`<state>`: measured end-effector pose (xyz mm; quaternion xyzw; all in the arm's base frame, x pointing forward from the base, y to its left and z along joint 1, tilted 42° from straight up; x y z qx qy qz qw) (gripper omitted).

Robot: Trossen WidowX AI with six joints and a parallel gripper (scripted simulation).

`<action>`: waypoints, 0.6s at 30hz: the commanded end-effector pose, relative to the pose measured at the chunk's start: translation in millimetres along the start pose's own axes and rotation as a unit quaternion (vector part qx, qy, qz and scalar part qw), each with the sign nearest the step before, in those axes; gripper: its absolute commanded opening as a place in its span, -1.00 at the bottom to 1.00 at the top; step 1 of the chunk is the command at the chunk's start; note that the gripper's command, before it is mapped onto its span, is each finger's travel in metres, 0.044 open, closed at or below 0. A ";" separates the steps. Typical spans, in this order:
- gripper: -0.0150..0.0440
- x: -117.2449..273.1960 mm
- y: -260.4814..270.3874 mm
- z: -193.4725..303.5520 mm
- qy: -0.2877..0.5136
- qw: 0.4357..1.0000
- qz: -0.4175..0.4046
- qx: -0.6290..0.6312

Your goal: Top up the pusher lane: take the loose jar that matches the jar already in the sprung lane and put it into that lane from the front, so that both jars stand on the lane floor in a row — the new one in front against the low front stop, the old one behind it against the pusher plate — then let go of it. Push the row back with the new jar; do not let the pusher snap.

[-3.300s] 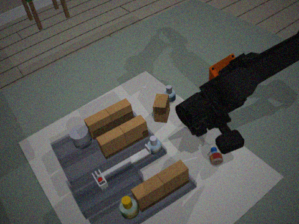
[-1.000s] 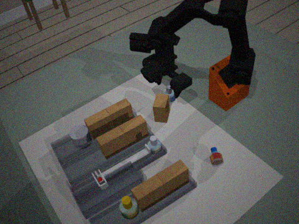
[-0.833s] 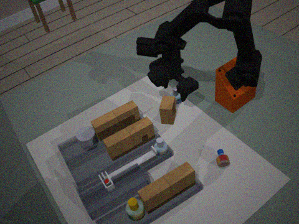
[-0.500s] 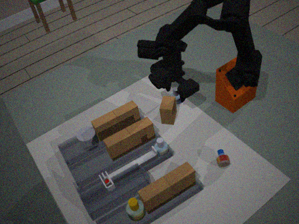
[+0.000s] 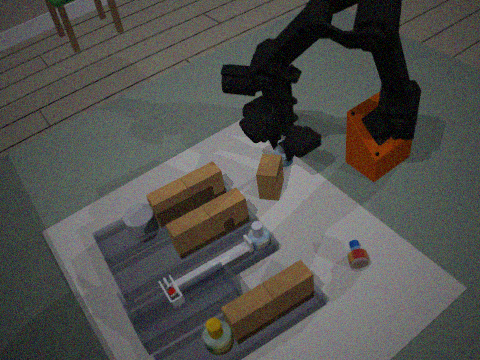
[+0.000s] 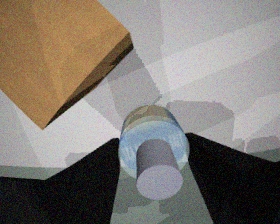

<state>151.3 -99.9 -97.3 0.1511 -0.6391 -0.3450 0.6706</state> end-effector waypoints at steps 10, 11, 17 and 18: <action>-0.49 83.1 -2.3 5.6 -0.001 1.000 0.002 -0.001; -0.49 90.8 -1.6 7.4 -0.001 1.000 0.002 -0.001; -0.49 102.0 -0.4 10.5 0.000 1.000 0.001 -0.001; -0.49 102.0 -0.4 10.5 0.000 1.000 0.001 -0.001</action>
Point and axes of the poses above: the point midway between the two fingers, 35 mm back from their tips, its own x axis back along the fingers, its own y axis across the jaws, z = x × y, the point moved 2 cm from there along x, back along the fingers, and after that the axes turned 13 degrees about -x, right-handed, at the moved point
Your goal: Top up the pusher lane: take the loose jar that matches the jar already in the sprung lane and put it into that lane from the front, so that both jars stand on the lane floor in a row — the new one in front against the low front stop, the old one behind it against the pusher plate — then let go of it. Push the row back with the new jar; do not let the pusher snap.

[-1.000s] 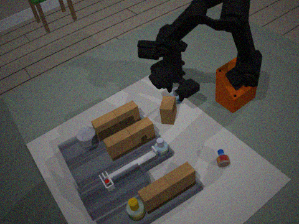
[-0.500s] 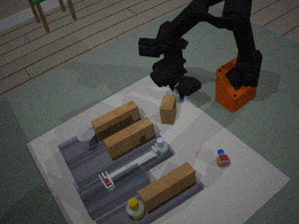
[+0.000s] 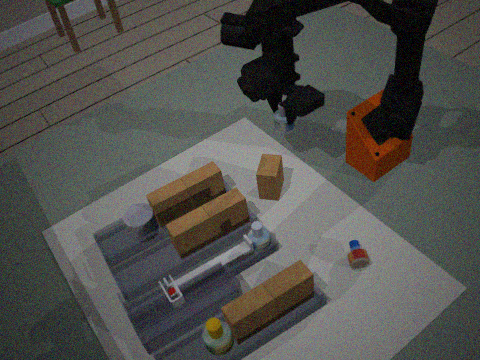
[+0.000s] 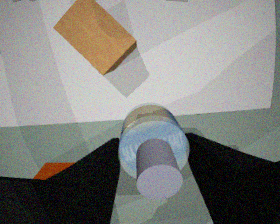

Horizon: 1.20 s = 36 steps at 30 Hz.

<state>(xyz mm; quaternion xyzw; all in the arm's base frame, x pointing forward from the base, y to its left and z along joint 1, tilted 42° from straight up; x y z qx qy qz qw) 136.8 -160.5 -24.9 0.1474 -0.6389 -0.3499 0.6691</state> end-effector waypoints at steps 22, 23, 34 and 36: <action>-0.49 -9.9 64.6 -60.9 0.000 0.999 0.037 0.010; -0.49 -11.1 69.1 -63.8 -0.001 0.999 0.036 0.008; -0.49 -27.8 123.7 -89.7 -0.006 1.000 0.020 -0.014; -0.49 -31.3 134.5 -93.0 -0.006 1.000 0.015 -0.018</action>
Point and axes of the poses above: the point midway between the two fingers, 35 mm back from their tips, its own x axis back along the fingers, its own y axis across the jaws, z = x × y, the point moved 2 cm from there along x, back along the fingers, and after that the axes turned 13 degrees about -x, right-handed, at the moved point
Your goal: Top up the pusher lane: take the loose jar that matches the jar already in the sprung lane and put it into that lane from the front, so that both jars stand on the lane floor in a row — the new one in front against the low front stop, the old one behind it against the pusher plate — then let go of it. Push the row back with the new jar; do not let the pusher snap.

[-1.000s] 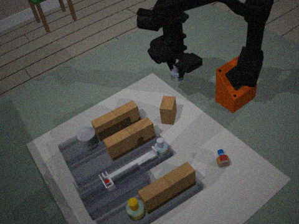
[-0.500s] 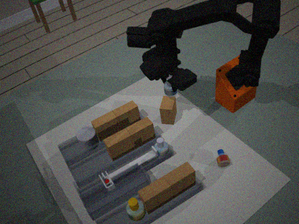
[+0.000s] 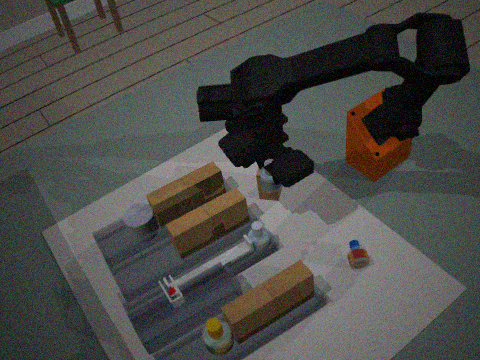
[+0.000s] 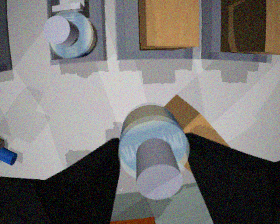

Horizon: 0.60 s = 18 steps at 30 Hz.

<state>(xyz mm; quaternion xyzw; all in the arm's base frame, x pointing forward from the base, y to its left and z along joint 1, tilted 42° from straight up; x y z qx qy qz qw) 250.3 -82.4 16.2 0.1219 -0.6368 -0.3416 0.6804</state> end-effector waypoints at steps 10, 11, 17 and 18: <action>-0.49 -14.8 64.1 -15.6 0.001 0.999 -0.030 -0.018; -0.49 -14.8 64.1 -15.6 0.001 0.999 -0.030 -0.018; -0.49 -21.8 64.5 -16.0 0.001 0.999 -0.030 -0.018; -0.49 -24.9 64.7 -16.1 0.001 0.999 -0.030 -0.018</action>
Point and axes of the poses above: the point midway between the two fingers, 35 mm back from their tips, its own x axis back along the fingers, its own y axis across the jaws, z = x × y, the point moved 2 cm from there along x, back along the fingers, and after that the axes turned 13 degrees about -x, right-handed, at the moved point
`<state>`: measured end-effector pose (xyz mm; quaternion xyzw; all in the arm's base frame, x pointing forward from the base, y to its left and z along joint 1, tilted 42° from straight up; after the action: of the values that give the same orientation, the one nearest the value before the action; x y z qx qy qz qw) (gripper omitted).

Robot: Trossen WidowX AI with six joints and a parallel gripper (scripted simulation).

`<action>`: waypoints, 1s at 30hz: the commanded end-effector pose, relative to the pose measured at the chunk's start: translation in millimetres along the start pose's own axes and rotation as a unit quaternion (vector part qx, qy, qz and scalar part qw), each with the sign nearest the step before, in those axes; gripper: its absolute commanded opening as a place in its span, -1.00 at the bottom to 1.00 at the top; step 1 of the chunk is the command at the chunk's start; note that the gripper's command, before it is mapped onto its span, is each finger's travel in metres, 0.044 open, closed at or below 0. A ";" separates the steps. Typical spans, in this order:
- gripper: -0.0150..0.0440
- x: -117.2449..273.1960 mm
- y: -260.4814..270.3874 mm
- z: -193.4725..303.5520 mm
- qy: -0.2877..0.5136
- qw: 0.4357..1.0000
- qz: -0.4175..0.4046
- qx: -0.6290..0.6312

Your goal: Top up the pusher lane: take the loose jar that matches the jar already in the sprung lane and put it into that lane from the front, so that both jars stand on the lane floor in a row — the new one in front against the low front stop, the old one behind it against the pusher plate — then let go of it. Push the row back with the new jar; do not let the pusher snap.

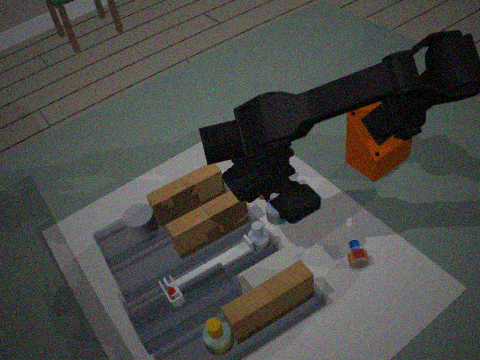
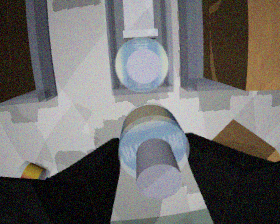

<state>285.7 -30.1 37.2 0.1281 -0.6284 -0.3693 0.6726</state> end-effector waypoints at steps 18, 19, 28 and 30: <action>-0.49 -21.2 3.3 -3.2 0.001 1.000 -0.004 -0.002; -0.49 -21.2 3.4 -3.6 0.001 1.000 -0.004 -0.002; -0.49 -21.3 4.4 -7.7 0.001 1.000 -0.004 -0.002; -0.49 -21.3 4.6 -8.6 0.001 1.000 -0.004 -0.002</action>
<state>292.3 -14.9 21.5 0.1292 -0.6253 -0.3706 0.6745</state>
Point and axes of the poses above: the point midway between the two fingers, 35 mm back from their tips, its own x axis back along the fingers, its own y axis across the jaws, z = x × y, the point moved 2 cm from there along x, back along the fingers, and after that the axes turned 13 degrees about -x, right-handed, at the moved point
